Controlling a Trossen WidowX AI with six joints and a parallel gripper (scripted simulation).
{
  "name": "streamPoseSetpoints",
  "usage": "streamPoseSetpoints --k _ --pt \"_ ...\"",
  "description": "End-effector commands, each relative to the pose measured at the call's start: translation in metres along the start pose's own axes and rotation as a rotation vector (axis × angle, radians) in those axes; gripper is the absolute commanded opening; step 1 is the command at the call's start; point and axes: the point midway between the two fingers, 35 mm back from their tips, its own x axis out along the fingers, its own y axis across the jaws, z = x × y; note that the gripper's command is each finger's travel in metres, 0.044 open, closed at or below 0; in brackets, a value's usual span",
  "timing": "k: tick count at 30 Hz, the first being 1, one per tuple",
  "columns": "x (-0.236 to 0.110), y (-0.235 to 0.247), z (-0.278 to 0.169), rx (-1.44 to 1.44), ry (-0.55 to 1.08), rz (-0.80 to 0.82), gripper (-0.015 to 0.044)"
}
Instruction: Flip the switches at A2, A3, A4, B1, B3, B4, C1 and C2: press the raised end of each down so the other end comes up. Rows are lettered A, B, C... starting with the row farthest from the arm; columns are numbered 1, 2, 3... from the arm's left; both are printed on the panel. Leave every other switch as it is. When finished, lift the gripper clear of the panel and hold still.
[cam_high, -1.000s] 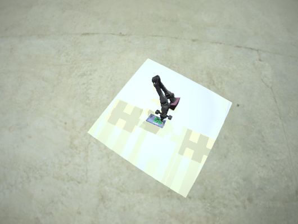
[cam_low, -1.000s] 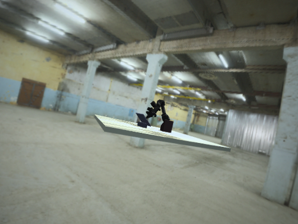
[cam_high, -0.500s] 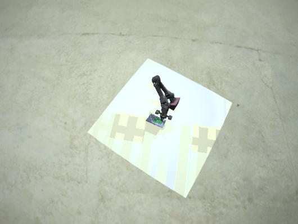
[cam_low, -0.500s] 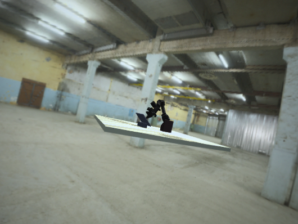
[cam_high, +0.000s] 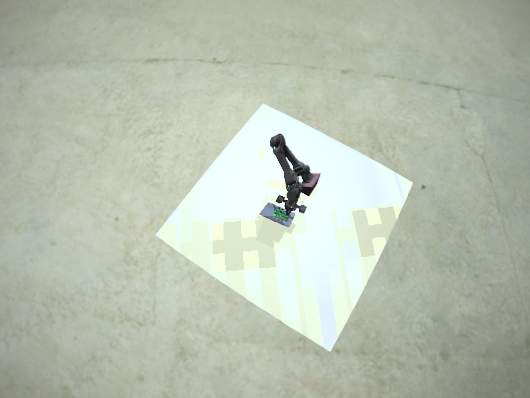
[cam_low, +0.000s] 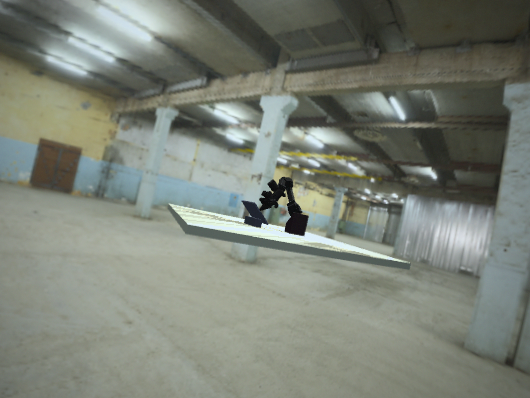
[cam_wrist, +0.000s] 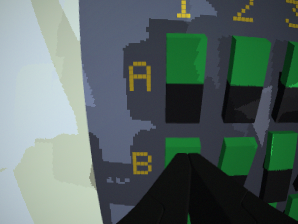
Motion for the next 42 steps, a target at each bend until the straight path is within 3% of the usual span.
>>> streamPoseSetpoints --k 1,42 --pt "0.0008 0.0012 0.0000 -0.003 -0.001 0.006 0.0000" --pt "0.0063 0.0012 0.0001 -0.003 -0.001 0.005 0.0000"
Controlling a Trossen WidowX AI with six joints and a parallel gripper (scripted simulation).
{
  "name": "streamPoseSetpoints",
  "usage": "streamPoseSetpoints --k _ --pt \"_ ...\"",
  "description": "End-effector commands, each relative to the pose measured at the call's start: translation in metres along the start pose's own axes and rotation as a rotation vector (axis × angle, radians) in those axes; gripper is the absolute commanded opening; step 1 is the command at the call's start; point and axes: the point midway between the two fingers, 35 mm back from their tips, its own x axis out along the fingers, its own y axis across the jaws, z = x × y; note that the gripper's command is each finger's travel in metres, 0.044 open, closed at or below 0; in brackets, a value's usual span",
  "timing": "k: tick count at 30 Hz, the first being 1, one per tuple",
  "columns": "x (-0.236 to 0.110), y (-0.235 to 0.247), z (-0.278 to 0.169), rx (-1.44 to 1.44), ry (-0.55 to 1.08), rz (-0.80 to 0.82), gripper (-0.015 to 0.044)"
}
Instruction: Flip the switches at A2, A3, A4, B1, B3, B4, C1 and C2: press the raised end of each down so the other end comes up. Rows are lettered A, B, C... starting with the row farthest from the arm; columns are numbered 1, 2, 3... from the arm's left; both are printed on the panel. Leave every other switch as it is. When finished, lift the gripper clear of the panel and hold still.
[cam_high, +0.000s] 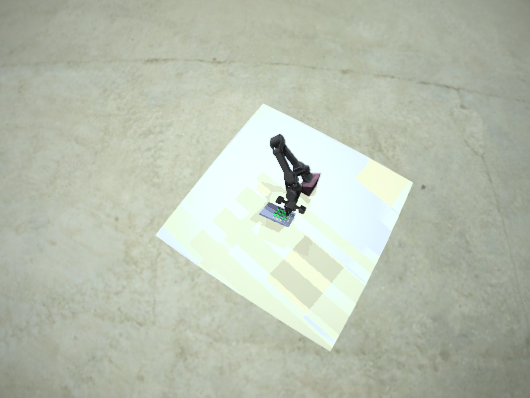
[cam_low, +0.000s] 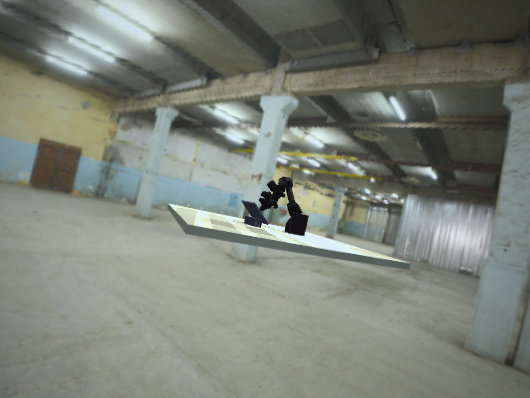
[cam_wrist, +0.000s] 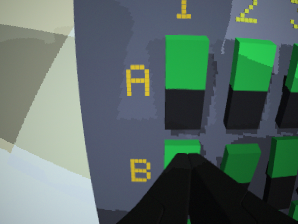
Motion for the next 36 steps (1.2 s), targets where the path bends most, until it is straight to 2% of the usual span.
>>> streamPoseSetpoints --k 1,3,7,9,15,21,25,31,36 --pt "0.001 0.002 0.000 -0.005 0.001 0.006 0.0000" --pt "-0.008 0.001 0.000 0.000 -0.001 0.003 0.0000" --pt "-0.056 0.003 -0.002 -0.004 -0.018 0.010 0.0000" --pt "-0.064 0.002 -0.003 -0.005 -0.023 0.009 0.0000" --pt "-0.064 0.001 -0.003 -0.005 -0.022 0.010 0.0000" --pt "-0.063 -0.041 -0.019 -0.007 -0.021 0.009 0.0000" --pt "-0.063 -0.046 -0.021 -0.008 -0.022 0.007 0.0000" --pt "-0.030 -0.046 -0.021 -0.007 -0.048 0.006 0.0000" --pt "-0.028 -0.046 -0.021 -0.008 -0.049 0.005 0.0000"
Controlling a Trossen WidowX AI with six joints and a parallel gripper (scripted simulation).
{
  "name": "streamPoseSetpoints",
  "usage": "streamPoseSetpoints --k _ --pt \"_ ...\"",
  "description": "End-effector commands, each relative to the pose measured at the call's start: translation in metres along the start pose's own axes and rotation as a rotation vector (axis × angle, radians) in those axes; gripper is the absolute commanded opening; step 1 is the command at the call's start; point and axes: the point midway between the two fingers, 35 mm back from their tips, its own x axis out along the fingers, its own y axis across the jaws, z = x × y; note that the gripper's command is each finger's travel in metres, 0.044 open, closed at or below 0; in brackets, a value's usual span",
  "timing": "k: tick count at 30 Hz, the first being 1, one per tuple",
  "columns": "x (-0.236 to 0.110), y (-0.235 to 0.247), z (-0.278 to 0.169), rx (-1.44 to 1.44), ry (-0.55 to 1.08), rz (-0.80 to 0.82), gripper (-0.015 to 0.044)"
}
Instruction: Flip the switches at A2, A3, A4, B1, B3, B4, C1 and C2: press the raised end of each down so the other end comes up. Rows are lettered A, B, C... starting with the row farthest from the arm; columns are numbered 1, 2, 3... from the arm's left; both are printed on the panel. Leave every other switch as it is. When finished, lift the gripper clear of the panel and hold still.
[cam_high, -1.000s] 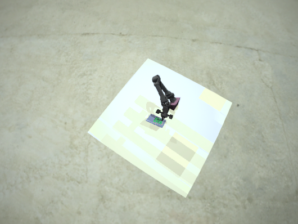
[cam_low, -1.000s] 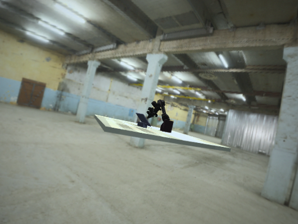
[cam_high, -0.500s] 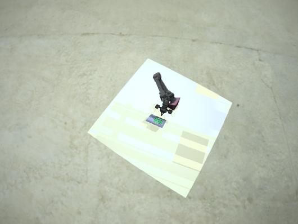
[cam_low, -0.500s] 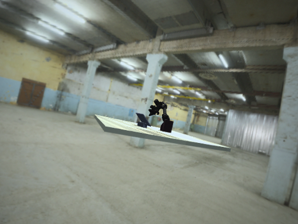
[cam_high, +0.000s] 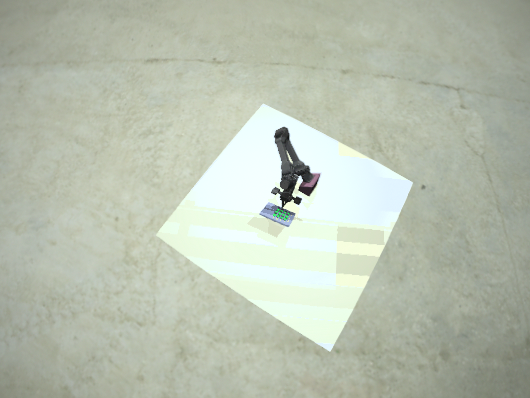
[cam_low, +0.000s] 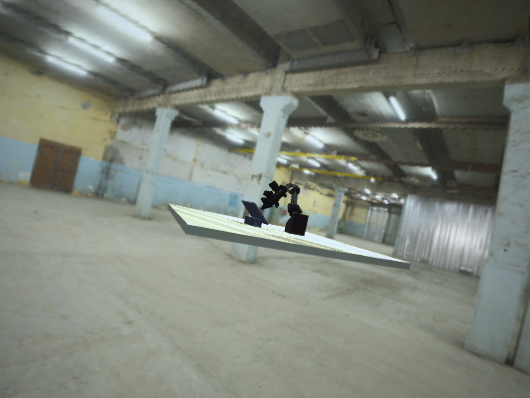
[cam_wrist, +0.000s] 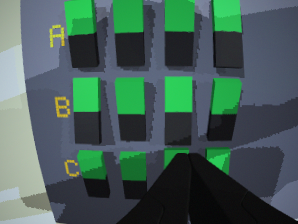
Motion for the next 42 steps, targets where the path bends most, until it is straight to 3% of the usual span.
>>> streamPoseSetpoints --k 1,19,42 --pt "0.005 0.001 0.000 -0.007 -0.005 0.005 0.0000" --pt "0.028 0.001 -0.001 -0.007 -0.006 0.004 0.0000" --pt "0.029 0.001 -0.001 -0.007 -0.006 0.004 0.0000"
